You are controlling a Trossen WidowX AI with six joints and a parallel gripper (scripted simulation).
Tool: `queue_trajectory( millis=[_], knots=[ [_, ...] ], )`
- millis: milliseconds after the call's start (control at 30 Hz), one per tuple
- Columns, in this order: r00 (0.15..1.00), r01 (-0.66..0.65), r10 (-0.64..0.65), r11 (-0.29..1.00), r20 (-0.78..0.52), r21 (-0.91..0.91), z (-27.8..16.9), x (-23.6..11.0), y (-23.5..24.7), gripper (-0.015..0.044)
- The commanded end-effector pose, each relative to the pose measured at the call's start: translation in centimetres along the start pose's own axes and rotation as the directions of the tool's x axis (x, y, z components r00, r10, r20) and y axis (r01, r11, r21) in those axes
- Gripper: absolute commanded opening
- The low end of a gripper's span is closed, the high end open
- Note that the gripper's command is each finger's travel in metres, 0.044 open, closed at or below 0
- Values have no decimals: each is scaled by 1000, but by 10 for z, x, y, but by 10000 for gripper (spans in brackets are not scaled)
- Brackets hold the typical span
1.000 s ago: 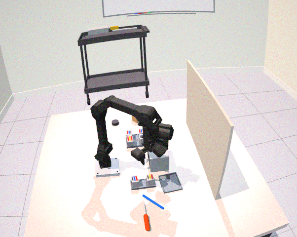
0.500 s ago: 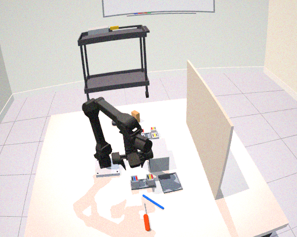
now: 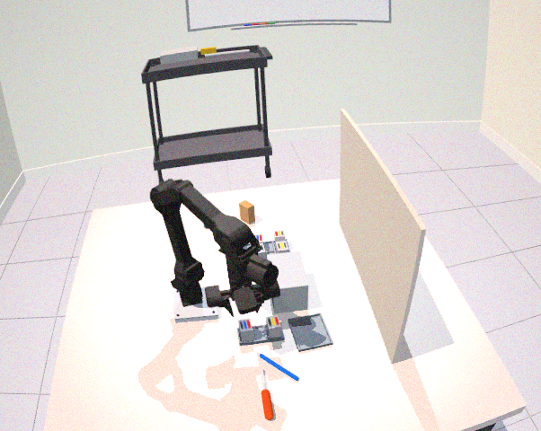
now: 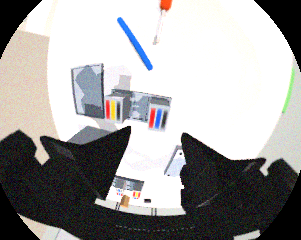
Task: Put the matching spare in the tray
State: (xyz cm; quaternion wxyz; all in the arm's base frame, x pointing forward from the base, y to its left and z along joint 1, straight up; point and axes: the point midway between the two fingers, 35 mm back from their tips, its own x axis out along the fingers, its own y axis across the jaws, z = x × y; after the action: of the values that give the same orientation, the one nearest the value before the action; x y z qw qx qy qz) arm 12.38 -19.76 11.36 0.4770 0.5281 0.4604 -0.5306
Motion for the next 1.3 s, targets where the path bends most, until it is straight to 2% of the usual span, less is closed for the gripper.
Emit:
queue_trajectory(
  millis=[0,1267],
  knots=[
    [1000,4,-4,1000,-4,4,0,7,0,300],
    [1000,4,-4,1000,-4,4,0,69,-2,300]
  ],
)
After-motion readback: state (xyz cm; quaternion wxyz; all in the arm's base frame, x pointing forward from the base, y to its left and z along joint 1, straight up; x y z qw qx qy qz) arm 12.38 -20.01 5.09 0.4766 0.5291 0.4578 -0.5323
